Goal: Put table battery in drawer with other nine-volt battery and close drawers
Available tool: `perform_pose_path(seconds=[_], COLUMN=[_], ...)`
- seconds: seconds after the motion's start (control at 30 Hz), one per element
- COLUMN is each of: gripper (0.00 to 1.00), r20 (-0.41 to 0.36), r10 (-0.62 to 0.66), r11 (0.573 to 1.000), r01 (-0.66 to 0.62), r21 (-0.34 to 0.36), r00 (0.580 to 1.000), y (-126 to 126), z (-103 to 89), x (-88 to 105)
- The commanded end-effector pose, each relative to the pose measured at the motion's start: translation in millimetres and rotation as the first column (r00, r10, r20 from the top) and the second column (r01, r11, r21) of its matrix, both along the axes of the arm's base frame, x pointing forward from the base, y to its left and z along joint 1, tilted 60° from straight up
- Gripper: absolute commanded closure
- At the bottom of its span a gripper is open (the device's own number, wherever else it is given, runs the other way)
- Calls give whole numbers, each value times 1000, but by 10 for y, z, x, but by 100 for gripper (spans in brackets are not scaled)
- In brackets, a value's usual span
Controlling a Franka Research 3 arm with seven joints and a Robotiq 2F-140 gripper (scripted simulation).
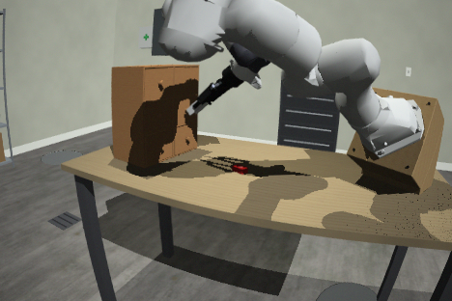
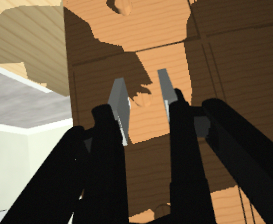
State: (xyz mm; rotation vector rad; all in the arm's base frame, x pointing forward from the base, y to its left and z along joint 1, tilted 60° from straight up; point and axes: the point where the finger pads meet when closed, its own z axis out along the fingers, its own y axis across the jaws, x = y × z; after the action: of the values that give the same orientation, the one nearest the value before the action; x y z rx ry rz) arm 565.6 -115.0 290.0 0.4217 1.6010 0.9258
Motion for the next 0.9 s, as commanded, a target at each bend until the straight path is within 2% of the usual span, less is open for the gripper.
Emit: perform_pose_path(seconds=[0.0,0.27,0.87], gripper=[80,80,80], r20=[-10,-10,-10], r10=[-8,-8,-8], r11=[1000,1000,1000], r01=[8,8,8], r21=[7,7,7], r00=[1000,1000,1000], y=[-40,-61,-65], z=[0,41,48], x=[55,145,161])
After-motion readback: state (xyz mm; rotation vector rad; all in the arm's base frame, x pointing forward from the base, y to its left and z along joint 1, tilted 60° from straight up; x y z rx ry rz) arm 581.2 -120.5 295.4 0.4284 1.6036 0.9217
